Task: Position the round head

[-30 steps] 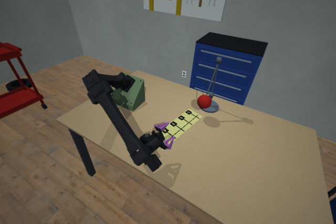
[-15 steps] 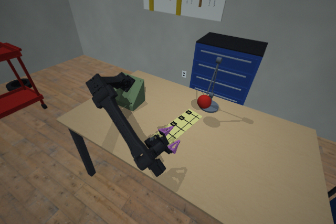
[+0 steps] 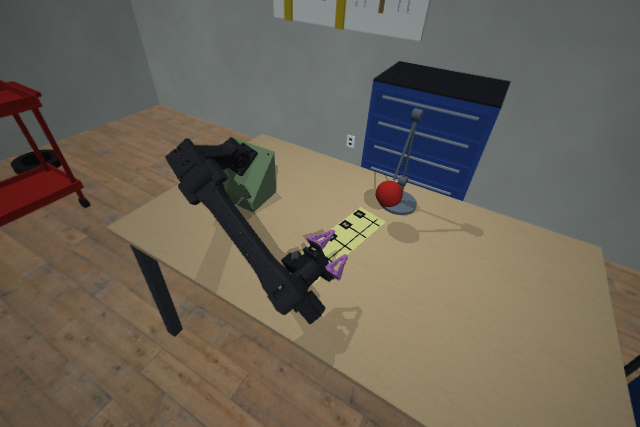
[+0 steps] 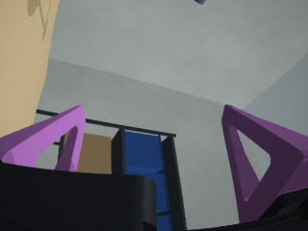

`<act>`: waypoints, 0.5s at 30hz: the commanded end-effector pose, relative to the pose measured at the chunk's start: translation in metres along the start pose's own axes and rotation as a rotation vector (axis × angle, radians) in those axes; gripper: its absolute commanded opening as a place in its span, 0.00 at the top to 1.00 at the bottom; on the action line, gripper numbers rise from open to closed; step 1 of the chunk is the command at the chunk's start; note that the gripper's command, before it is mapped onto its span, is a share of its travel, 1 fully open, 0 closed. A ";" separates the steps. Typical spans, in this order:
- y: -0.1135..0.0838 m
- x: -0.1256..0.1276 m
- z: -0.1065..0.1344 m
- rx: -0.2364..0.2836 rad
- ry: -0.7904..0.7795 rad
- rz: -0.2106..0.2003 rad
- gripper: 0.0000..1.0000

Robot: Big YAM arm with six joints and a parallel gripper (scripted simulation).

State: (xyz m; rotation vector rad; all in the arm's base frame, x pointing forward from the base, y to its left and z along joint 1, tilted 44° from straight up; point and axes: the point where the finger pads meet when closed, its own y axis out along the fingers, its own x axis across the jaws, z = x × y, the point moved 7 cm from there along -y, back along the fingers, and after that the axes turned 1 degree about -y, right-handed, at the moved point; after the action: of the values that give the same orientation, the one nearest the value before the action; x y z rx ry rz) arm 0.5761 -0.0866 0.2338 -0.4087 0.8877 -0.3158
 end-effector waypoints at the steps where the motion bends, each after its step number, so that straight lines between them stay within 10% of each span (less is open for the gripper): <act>1: 0.026 -0.026 0.002 0.039 0.188 -0.181 0.00; 15: 0.050 -0.028 -0.004 0.026 0.214 -0.129 0.00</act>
State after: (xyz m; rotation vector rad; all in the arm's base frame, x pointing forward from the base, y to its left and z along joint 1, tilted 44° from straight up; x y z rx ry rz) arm 0.5725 -0.0637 0.2198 -0.3840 0.9235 -0.2694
